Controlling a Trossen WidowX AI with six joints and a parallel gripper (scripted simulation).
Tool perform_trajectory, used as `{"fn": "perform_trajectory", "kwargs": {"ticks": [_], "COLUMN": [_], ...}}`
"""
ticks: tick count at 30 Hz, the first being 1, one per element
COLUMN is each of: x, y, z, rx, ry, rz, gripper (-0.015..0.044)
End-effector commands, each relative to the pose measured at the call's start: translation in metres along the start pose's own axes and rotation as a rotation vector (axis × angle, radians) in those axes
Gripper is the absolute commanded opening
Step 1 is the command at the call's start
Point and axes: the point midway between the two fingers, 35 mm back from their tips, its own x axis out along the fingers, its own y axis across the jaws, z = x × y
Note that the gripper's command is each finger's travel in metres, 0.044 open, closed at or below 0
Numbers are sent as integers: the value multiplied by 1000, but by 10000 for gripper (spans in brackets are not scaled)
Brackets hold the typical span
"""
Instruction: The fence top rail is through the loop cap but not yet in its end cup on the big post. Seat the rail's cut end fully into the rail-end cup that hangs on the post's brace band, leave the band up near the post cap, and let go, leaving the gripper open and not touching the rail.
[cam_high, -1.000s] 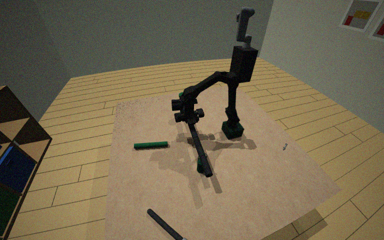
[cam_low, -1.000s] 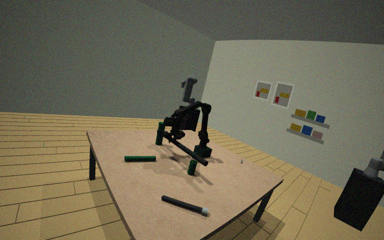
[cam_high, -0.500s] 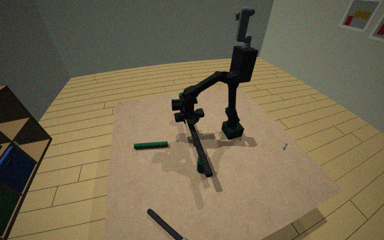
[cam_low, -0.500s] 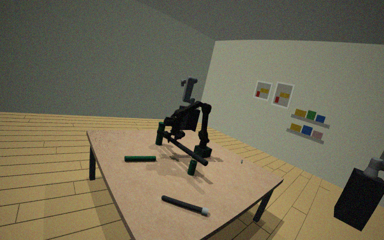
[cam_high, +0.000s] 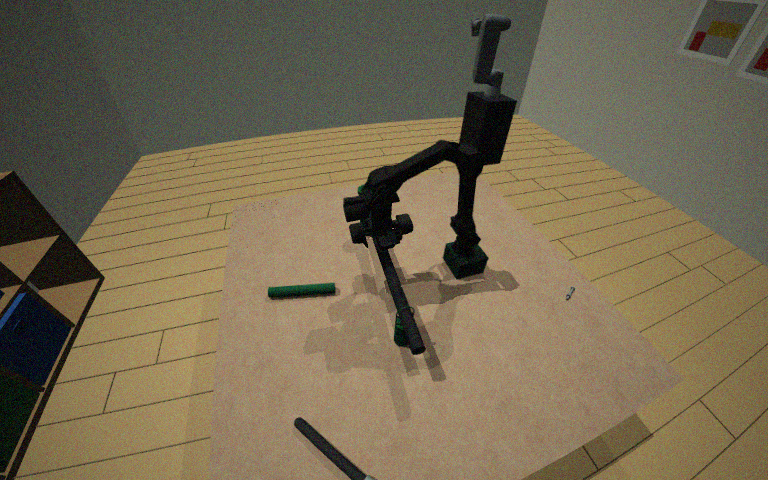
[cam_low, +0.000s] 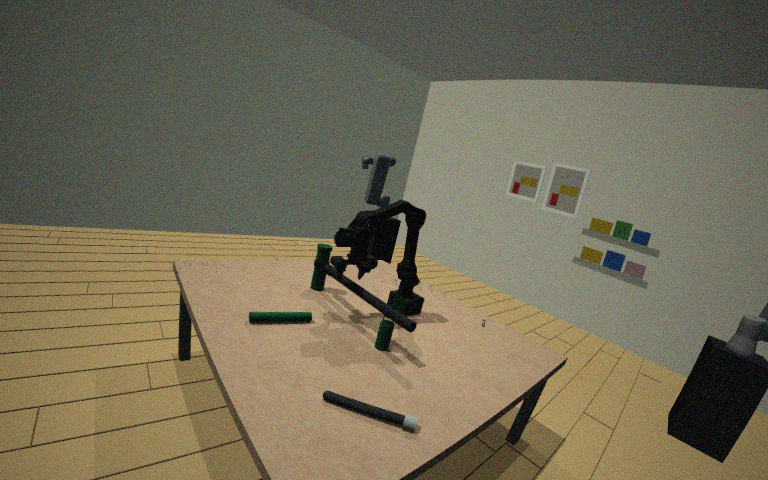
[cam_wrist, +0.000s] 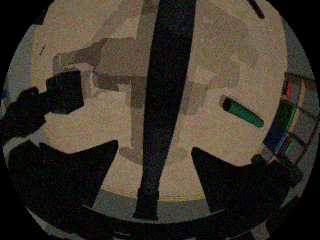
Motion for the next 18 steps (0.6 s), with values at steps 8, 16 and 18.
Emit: {"fn": "perform_trajectory", "kwargs": {"ticks": [8, 16, 18], "x": [-49, -49, -49], "y": [5, 5, 5], "z": [0, 0, 0], "rx": [-1, -1, -1], "ry": [-1, -1, -1], "rz": [-1, -1, -1], "gripper": [440, 440, 440]}}
